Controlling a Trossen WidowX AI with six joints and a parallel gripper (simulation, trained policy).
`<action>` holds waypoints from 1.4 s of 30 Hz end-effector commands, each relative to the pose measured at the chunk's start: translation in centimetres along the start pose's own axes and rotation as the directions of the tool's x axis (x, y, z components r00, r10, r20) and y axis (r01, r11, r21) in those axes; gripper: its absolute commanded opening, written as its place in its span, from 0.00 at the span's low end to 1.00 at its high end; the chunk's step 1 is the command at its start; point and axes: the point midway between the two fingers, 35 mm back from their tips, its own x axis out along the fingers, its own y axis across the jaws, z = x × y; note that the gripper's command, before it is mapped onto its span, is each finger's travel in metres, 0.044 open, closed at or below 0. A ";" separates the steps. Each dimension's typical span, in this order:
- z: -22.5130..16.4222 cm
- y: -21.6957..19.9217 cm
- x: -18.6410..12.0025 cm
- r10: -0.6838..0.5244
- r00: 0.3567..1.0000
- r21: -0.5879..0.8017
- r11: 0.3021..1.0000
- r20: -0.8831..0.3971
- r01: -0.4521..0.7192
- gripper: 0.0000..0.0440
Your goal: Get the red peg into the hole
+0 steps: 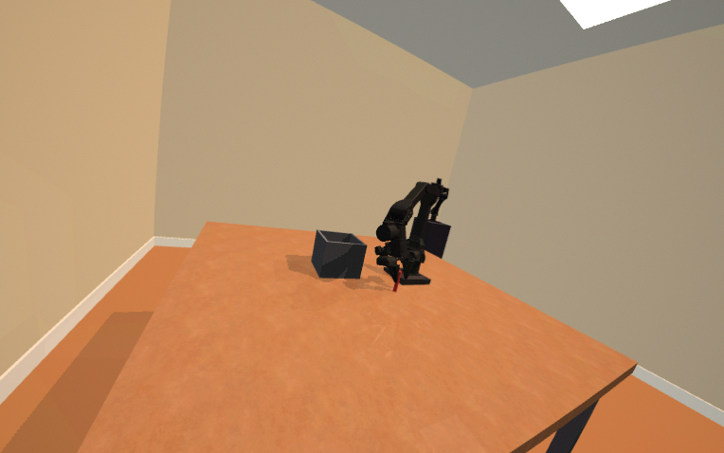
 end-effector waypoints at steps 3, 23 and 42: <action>0.1 0.4 0.9 -0.007 1.000 -0.021 1.000 0.004 0.007 0.30; -1.9 2.1 -2.6 0.140 0.985 -0.070 0.987 -0.104 -0.147 0.00; -1.7 3.1 -11.0 0.346 0.932 -0.150 0.921 -0.110 -0.359 0.00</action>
